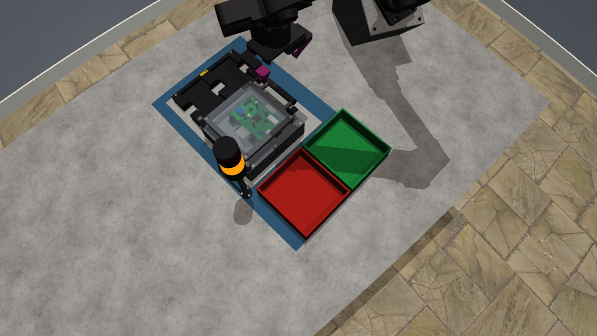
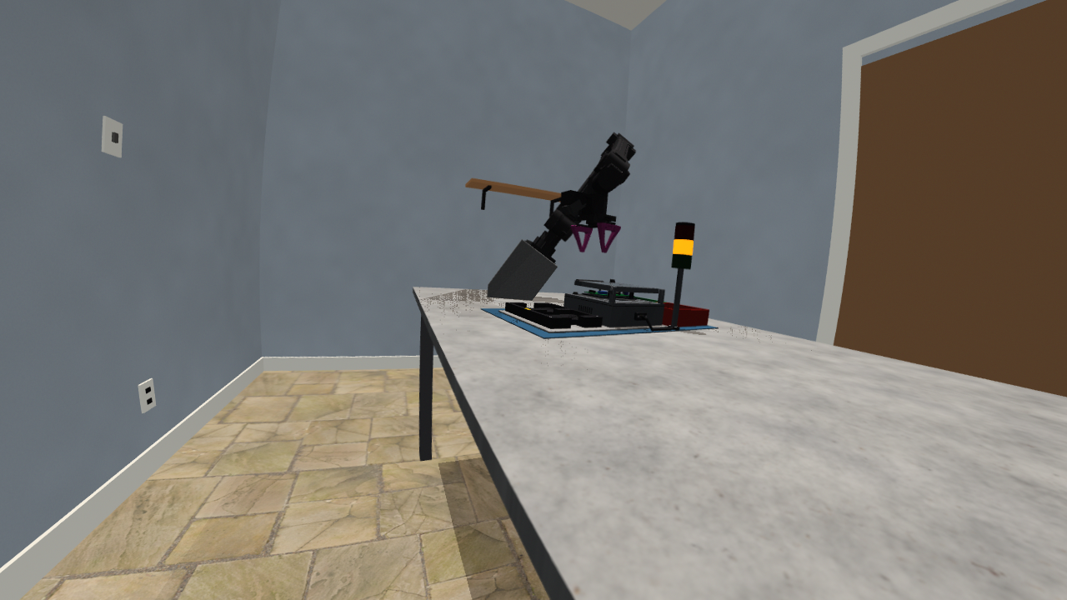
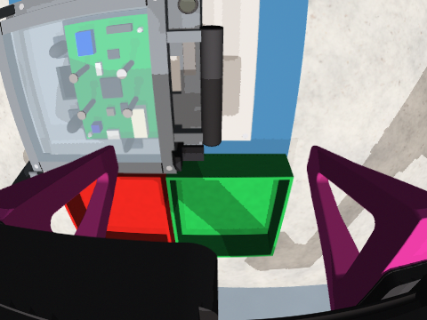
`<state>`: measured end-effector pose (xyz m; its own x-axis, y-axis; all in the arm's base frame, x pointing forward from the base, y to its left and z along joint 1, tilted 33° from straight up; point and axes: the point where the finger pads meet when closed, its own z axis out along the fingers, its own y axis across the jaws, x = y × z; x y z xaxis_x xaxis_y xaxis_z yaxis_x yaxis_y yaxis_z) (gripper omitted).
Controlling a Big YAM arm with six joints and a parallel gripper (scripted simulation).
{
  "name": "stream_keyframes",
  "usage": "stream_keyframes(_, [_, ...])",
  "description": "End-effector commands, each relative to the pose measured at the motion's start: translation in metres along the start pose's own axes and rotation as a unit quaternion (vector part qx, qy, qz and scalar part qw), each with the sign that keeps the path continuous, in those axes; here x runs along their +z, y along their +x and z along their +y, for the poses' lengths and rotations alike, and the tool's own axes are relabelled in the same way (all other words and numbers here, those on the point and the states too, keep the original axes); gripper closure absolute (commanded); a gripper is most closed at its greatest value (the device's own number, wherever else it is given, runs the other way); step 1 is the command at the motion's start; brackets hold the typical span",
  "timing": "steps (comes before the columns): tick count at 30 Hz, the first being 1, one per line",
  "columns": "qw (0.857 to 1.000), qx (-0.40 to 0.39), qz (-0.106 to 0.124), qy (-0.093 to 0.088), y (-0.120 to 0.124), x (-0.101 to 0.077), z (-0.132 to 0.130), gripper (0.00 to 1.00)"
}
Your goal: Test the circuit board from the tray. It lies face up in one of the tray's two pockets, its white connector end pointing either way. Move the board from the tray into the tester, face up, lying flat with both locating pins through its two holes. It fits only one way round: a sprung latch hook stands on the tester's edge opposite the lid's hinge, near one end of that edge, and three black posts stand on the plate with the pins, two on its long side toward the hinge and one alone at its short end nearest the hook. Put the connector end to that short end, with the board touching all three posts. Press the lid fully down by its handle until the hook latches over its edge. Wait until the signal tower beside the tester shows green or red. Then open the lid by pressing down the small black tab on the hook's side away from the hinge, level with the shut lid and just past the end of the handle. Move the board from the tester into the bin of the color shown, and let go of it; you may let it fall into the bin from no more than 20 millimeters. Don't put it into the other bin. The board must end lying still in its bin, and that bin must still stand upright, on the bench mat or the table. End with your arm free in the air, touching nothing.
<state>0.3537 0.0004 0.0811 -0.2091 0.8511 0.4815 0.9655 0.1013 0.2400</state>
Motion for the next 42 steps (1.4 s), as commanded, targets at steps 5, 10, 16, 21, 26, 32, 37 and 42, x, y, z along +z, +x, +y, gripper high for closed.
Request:
stream_keyframes(5, [1.000,-0.013,-0.010,-0.021,-0.0010,-0.0164,0.0200,0.00])
stream_keyframes(10, [1.000,-0.013,-0.010,-0.021,-0.0010,-0.0164,0.0200,0.00])
stream_keyframes(16, [1.000,-0.013,-0.010,-0.021,-0.0010,-0.0164,0.0200,0.00])
stream_keyframes(21, [1.000,-0.013,-0.010,-0.021,-0.0010,-0.0164,0.0200,0.00])
stream_keyframes(26, [1.000,-0.013,-0.010,-0.021,-0.0010,-0.0164,0.0200,1.00])
stream_keyframes(32, [1.000,-0.013,-0.010,-0.021,-0.0010,-0.0164,0.0200,1.00])
stream_keyframes(37, [1.000,-0.013,-0.010,-0.021,-0.0010,-0.0164,0.0200,1.00])
stream_keyframes(42, [1.000,-0.013,-0.010,-0.021,-0.0010,-0.0164,0.0200,1.00])
